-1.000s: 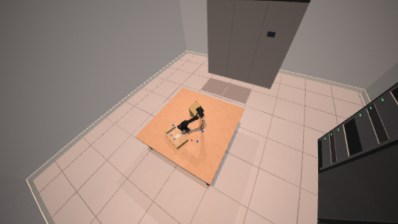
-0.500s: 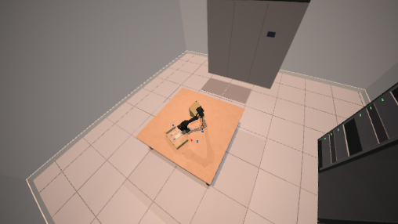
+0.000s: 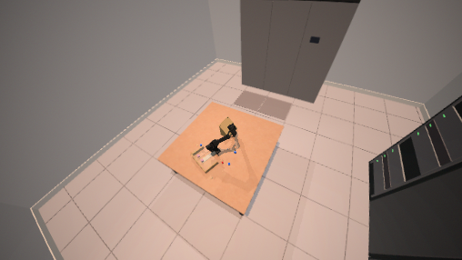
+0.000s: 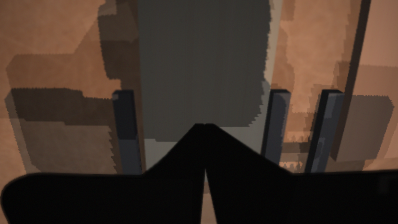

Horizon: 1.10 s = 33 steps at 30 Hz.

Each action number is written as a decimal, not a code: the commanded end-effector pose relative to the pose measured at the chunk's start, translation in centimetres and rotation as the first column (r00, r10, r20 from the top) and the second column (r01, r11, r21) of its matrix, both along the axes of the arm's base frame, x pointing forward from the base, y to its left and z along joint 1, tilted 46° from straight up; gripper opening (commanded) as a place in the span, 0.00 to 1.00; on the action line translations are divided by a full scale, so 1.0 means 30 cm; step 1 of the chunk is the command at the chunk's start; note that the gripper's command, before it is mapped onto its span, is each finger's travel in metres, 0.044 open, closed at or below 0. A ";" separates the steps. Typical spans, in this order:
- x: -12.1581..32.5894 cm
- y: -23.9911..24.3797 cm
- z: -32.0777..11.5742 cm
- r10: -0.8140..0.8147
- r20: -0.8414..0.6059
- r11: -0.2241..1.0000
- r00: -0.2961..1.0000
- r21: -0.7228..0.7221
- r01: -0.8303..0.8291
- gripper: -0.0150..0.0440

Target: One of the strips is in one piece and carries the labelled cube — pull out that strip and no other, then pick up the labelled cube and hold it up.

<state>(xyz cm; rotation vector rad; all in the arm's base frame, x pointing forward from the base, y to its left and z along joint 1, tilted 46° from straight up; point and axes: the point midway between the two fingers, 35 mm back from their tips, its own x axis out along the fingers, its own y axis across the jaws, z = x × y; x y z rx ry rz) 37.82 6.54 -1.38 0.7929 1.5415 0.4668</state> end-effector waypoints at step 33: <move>-0.186 0.039 0.011 0.005 -0.011 1.000 1.000 0.002 -0.005 0.25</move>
